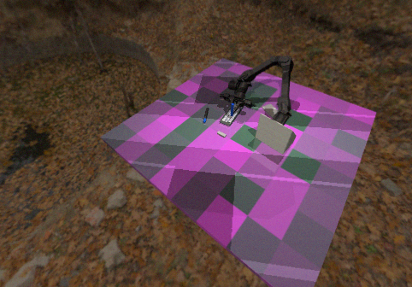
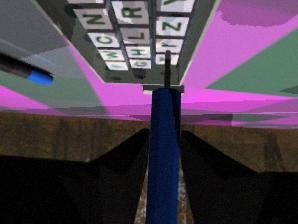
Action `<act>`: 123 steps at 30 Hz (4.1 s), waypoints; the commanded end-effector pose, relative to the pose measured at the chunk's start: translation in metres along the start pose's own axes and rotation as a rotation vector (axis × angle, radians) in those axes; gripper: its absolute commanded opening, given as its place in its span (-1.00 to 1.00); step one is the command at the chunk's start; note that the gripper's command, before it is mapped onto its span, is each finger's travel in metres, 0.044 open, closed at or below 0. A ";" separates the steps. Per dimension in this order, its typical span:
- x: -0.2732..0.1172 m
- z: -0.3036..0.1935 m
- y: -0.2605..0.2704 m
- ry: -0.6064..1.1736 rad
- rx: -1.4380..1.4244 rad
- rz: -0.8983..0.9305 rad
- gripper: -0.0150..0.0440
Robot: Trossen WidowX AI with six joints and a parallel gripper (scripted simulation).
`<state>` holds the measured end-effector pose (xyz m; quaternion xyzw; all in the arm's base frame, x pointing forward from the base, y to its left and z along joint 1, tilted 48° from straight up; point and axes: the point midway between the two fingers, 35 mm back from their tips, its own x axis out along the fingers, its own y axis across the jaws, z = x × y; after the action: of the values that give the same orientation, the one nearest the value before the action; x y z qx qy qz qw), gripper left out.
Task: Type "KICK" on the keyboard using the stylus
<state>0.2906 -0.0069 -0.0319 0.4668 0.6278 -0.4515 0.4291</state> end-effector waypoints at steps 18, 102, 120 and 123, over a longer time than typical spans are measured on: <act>0.003 0.006 0.001 -0.003 -0.005 0.001 -0.22; -0.010 -0.008 0.042 -0.003 -0.006 0.004 -0.22; -0.008 -0.002 0.042 -0.003 -0.006 0.004 -0.22; -0.007 -0.001 0.042 -0.003 -0.006 0.004 -0.22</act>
<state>0.3323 0.0009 -0.0305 0.4673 0.6276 -0.4508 0.4296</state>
